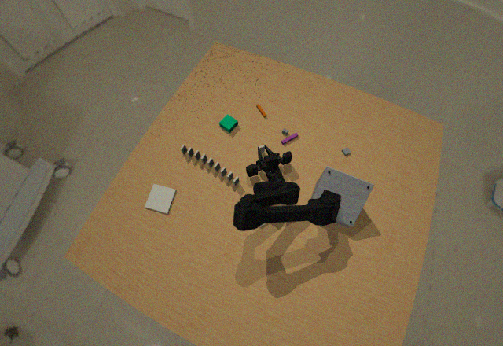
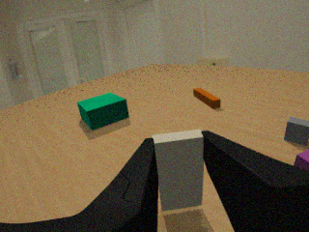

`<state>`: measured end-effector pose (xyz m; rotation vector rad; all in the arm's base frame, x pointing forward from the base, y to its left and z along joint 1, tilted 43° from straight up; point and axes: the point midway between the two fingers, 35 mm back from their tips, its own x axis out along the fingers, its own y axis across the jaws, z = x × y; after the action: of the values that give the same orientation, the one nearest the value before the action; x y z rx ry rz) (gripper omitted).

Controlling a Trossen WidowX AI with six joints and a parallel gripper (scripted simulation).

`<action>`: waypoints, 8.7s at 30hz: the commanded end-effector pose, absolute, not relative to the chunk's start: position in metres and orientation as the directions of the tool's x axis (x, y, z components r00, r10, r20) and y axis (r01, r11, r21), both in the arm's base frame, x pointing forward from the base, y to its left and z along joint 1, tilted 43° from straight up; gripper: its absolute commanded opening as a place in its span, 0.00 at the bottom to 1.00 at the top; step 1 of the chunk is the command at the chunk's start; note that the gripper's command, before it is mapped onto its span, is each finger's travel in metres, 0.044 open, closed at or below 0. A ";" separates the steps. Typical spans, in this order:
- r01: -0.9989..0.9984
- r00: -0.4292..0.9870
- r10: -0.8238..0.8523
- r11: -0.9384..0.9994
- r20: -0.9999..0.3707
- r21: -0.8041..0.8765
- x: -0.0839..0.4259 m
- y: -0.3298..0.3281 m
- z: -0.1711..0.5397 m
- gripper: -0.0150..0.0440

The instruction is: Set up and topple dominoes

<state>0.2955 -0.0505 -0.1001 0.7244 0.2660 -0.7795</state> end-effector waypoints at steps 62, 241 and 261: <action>0.606 0.132 0.351 0.712 -0.927 0.356 0.344 -0.139 -0.103 1.00; -0.070 0.036 0.663 0.748 -0.748 0.660 0.300 0.008 0.124 1.00; -0.807 0.032 0.679 0.450 -0.734 0.381 0.211 0.108 0.117 1.00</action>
<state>0.2131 0.1015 0.1235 -0.1491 1.0270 1.1442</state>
